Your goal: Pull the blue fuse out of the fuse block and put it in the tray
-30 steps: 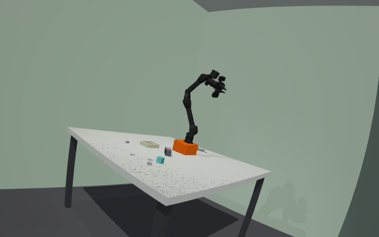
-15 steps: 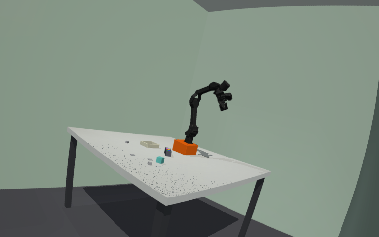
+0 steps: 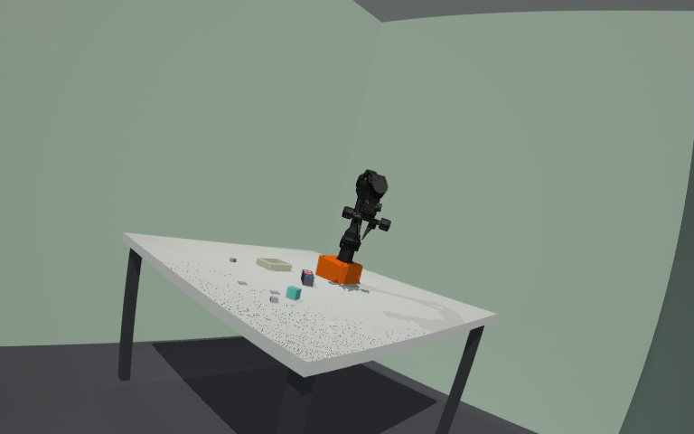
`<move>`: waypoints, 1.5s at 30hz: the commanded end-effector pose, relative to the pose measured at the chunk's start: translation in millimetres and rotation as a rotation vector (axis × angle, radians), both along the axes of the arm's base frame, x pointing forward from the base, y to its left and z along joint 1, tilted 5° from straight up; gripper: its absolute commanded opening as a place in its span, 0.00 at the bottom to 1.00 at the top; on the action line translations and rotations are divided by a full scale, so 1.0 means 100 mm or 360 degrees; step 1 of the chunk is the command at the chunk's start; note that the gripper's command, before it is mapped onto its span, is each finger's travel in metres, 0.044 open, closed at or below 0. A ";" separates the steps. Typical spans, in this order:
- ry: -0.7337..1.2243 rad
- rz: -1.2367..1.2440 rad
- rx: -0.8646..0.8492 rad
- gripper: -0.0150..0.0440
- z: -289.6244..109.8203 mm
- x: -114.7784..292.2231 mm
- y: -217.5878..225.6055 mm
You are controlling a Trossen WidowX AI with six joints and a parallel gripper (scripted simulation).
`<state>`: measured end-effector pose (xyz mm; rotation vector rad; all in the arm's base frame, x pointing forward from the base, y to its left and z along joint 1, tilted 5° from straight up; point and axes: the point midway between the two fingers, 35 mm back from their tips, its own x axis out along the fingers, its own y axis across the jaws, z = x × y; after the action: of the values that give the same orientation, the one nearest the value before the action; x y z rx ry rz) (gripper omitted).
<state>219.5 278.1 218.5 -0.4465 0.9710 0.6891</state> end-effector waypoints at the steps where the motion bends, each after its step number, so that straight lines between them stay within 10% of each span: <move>1: 0.0264 -0.0498 0.0009 0.36 -0.52 0.36 -0.35; 14: 0.0931 -0.2048 0.0135 0.36 -1.79 0.67 -1.81; 45: 0.0935 -0.2055 0.0137 0.36 -2.00 0.64 -1.73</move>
<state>285.8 104.2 25.9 0.5118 1.4894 -0.3469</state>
